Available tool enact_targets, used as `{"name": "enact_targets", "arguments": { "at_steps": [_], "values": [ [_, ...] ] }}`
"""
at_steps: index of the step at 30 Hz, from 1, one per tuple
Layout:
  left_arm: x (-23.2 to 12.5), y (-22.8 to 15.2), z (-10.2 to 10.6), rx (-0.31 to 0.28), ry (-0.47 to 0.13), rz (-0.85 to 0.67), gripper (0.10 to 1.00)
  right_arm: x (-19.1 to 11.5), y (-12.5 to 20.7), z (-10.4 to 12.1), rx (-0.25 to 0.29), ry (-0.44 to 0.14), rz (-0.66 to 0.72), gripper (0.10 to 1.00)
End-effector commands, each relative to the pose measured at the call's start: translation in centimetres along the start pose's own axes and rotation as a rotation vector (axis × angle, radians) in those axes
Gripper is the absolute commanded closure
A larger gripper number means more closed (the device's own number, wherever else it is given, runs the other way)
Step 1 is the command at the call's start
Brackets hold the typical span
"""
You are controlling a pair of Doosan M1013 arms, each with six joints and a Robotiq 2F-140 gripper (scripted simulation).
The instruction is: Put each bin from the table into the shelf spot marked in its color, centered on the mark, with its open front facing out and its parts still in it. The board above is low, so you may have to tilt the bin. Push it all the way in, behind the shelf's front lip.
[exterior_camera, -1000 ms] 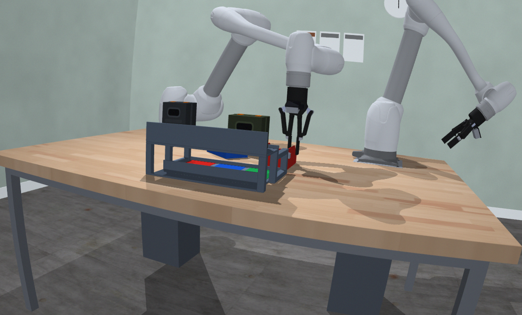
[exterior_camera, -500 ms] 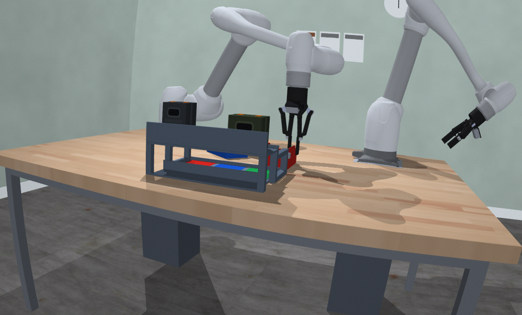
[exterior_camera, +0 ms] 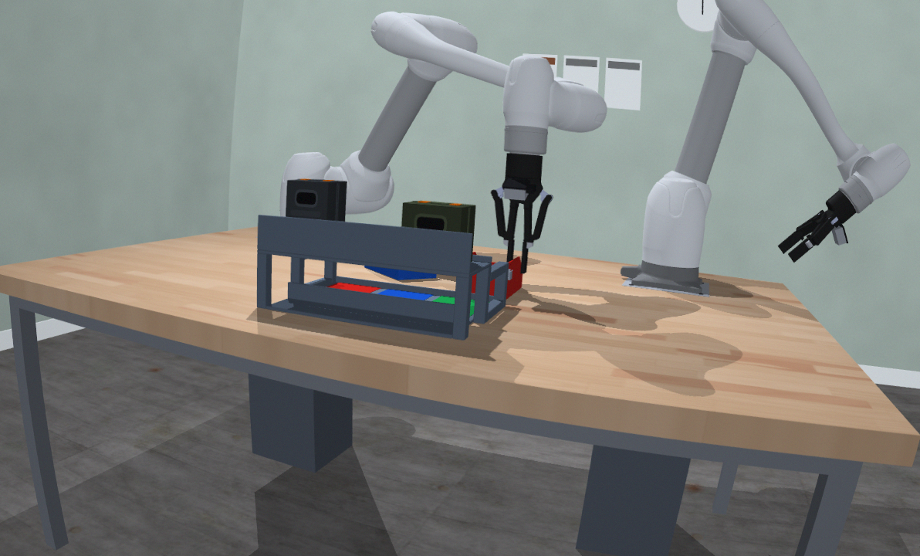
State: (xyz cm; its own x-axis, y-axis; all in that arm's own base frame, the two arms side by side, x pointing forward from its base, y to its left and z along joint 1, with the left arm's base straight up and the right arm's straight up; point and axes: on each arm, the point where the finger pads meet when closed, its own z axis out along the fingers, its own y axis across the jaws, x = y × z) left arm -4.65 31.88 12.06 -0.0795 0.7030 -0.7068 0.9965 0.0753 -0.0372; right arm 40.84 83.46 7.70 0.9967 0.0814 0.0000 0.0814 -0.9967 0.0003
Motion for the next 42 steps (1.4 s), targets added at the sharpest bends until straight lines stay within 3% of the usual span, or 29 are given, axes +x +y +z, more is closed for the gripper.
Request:
{"name": "enact_targets", "arguments": {
  "at_steps": [1,22,42],
  "values": [
    [0.0,0.0,0.0,0.0,0.001,0.0,0.098,0.0,0.0,-0.1,0.002,0.001,0.0,0.861],
    [0.0,0.0,0.0,0.0,0.001,0.0,0.098,0.0,0.0,-0.7,0.002,0.001,0.0,0.861],
    [0.0,0.0,0.0,0.0,0.001,0.0,0.098,0.0,0.0,-2.9,0.002,0.001,0.0,0.861]
  ]
}}
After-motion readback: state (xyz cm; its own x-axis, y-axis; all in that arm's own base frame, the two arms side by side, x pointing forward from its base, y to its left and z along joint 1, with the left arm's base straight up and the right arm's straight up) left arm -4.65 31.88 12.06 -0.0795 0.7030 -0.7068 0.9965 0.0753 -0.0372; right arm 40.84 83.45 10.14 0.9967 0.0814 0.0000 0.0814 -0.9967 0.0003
